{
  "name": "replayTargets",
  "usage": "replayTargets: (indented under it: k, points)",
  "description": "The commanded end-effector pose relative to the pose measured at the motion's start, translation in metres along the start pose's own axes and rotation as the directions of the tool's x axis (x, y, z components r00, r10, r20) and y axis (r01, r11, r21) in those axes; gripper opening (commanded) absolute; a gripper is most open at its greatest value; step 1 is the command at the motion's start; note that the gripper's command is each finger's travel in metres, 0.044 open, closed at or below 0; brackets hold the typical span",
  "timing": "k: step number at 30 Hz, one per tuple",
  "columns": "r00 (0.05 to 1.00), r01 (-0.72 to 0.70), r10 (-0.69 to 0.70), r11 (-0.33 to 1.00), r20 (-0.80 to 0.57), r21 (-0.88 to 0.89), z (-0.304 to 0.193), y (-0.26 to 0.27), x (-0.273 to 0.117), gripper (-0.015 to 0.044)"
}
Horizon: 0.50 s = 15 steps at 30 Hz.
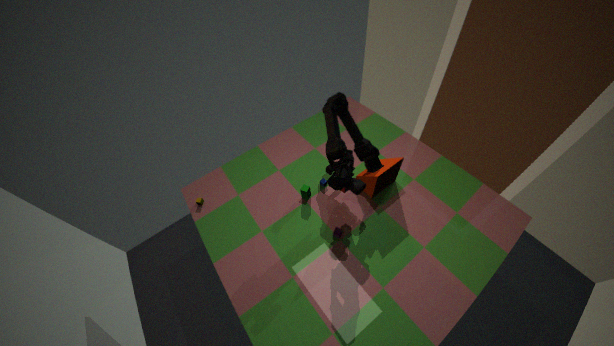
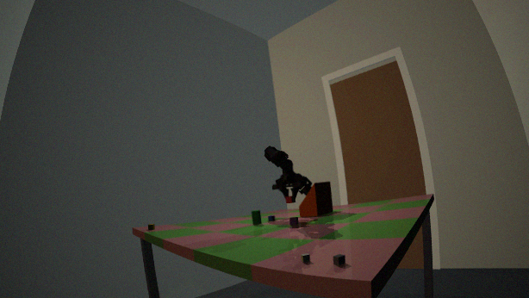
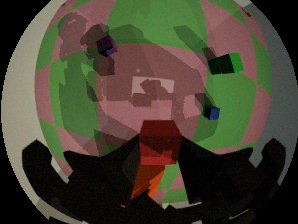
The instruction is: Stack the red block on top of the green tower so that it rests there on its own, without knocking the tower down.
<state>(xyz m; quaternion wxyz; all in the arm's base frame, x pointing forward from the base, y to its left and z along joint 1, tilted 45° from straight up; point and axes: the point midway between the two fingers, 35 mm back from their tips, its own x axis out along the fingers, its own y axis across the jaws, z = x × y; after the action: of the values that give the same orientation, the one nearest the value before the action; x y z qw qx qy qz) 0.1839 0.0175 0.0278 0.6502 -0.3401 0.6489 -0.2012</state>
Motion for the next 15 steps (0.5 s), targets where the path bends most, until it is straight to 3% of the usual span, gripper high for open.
replayTargets:
  k: [1,15]
  points:
    - [1.0,-0.006,0.006,1.0,0.002,0.008,-0.0006,0.0,-0.0194,0.0]
    - [1.0,-0.012,0.011,1.0,0.005,0.017,0.0072,-0.0034,-0.0266,0.0]
